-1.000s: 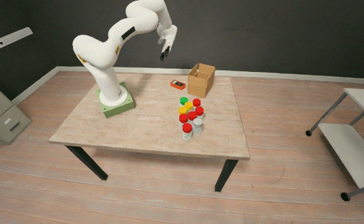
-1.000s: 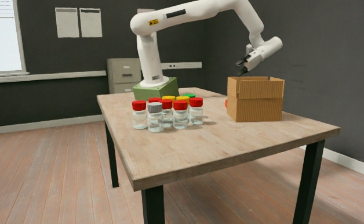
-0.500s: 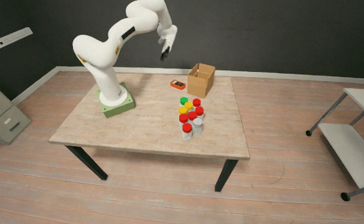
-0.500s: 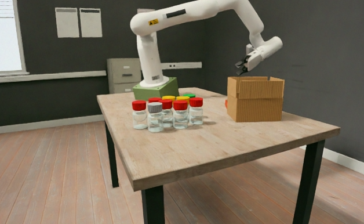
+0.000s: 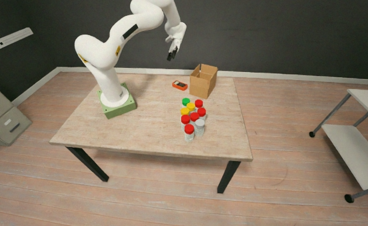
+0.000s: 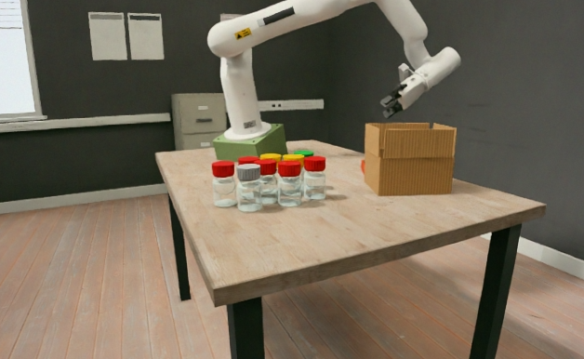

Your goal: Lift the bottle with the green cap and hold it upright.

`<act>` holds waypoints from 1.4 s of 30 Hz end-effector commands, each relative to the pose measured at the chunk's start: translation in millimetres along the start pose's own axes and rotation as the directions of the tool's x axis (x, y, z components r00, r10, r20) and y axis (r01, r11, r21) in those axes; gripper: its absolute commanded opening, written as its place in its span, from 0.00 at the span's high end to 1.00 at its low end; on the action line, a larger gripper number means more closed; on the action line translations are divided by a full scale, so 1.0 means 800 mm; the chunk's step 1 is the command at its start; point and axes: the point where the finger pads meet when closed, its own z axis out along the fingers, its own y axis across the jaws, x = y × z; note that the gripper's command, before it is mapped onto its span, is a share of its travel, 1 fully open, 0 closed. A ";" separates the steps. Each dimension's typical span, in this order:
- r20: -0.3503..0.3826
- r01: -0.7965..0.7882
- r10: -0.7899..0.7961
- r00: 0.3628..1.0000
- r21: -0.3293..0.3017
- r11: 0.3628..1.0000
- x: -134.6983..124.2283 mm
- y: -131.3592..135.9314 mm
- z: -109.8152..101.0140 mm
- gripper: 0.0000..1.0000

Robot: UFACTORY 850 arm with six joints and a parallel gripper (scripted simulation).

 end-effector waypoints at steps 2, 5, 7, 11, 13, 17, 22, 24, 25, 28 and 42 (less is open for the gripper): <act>0.018 0.037 -0.036 0.999 -0.091 0.995 -0.024 -0.048 0.000 0.21; 0.031 0.054 -0.051 0.998 -0.135 0.989 -0.035 -0.073 0.002 0.21; 0.041 0.065 -0.060 0.997 -0.163 0.984 -0.042 -0.090 0.004 0.21; 0.064 0.086 -0.074 0.995 -0.217 0.972 -0.055 -0.124 0.010 0.21; 0.083 0.101 -0.083 0.993 -0.255 0.962 -0.064 -0.149 0.015 0.21; 0.105 0.116 -0.088 0.991 -0.291 0.950 -0.072 -0.175 0.022 0.21; 0.144 0.138 -0.093 0.985 -0.345 0.928 -0.084 -0.218 0.034 0.21; 0.161 0.147 -0.093 0.983 -0.365 0.919 -0.087 -0.235 0.040 0.21; 0.170 0.151 -0.093 0.981 -0.374 0.915 -0.089 -0.244 0.043 0.21; 0.196 0.164 -0.090 0.976 -0.401 0.901 -0.094 -0.270 0.052 0.21; 0.329 0.216 -0.049 0.943 -0.492 0.843 -0.103 -0.387 0.106 0.21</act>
